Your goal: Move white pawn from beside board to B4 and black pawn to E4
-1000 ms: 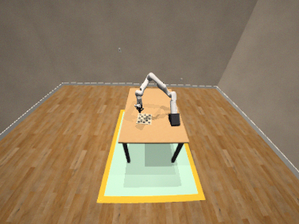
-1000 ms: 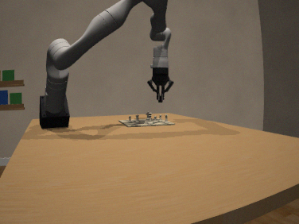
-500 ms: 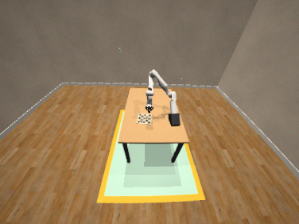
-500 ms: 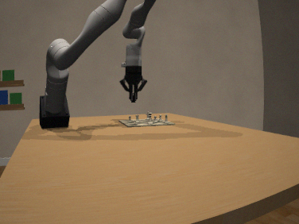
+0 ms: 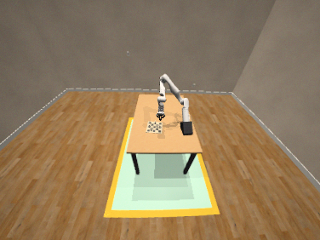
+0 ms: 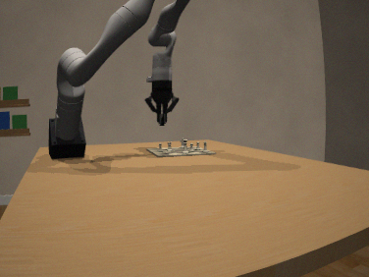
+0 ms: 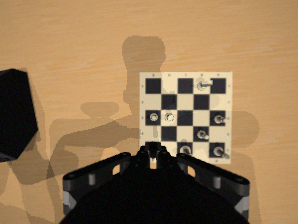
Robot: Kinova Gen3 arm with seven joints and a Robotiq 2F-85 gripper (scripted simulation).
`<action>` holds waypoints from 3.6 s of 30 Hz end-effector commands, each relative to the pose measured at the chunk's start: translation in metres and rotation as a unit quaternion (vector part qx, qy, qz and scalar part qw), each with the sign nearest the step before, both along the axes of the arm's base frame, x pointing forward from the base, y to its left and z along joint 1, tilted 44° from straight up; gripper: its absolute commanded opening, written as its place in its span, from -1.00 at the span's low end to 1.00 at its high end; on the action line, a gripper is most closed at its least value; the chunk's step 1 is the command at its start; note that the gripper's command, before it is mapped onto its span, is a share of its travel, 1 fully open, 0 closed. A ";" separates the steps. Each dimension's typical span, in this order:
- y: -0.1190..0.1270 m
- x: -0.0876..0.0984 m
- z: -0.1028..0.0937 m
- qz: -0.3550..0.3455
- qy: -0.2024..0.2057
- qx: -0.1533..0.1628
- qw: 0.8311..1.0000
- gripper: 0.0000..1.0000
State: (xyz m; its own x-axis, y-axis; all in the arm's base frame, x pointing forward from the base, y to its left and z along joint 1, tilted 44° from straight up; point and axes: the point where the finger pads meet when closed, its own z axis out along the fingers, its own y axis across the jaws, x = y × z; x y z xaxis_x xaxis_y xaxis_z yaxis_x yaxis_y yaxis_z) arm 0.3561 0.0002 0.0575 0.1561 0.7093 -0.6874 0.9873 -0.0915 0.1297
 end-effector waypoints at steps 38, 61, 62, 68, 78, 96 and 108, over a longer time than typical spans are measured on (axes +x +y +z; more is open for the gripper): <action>-0.066 0.003 -0.068 0.001 -0.001 0.000 1.000 -1.00; -0.066 0.003 -0.068 0.001 -0.001 0.000 1.000 -1.00; -0.066 0.003 -0.068 0.001 -0.001 0.000 1.000 -1.00; -0.066 0.003 -0.068 0.001 -0.001 0.000 1.000 -1.00; -0.066 0.003 -0.068 0.001 -0.001 0.000 1.000 -1.00; -0.068 0.003 -0.071 0.001 -0.001 0.000 1.000 -1.00; -0.069 0.003 -0.071 0.001 -0.001 0.000 1.000 -1.00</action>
State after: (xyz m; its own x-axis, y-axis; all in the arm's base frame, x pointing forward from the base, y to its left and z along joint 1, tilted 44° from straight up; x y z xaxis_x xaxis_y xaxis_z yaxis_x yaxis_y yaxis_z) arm 0.3591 -0.0690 -0.0135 0.1563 0.7094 -0.6872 0.9873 -0.0916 0.1300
